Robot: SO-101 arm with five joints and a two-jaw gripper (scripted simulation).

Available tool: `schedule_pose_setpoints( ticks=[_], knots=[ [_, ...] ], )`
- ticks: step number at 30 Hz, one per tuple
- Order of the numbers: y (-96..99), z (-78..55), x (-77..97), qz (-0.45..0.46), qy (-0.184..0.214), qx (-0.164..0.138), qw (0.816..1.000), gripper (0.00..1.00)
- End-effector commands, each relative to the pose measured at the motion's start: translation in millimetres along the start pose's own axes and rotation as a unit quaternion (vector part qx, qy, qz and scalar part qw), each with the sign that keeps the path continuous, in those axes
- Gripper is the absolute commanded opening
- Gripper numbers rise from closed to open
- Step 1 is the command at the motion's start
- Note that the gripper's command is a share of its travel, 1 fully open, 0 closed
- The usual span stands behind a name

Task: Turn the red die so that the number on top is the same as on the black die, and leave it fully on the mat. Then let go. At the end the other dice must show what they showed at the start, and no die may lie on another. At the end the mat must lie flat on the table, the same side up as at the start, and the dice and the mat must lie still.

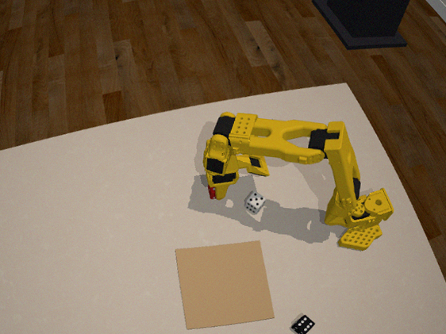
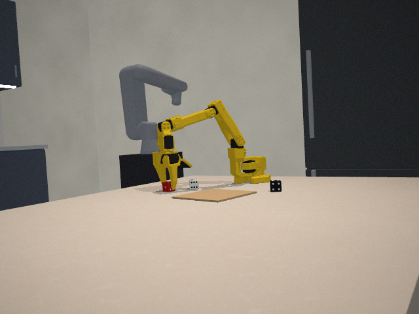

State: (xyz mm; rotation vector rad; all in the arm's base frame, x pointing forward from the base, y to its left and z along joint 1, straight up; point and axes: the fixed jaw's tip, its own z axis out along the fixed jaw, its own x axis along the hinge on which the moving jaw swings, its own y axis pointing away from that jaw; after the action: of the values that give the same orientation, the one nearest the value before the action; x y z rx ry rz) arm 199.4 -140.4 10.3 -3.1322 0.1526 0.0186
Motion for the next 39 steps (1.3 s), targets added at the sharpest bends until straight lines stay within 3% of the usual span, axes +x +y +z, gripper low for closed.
schedule_pose_setpoints(
  ticks=[1, 8, 26, 39],
  knots=[
    [3.6, -16.1, 9.6, 0.0, 0.037, -0.019, 0.999, 0.0],
    [4.0, -22.2, 9.8, 0.0, 0.038, -0.019, 0.999, 0.0],
    [3.8, -63.3, 5.9, 0.0, 0.041, -0.021, 0.999, 0.0],
    [3.9, -66.3, 6.0, 0.0, 0.044, -0.022, 0.999, 0.0]
  ],
)
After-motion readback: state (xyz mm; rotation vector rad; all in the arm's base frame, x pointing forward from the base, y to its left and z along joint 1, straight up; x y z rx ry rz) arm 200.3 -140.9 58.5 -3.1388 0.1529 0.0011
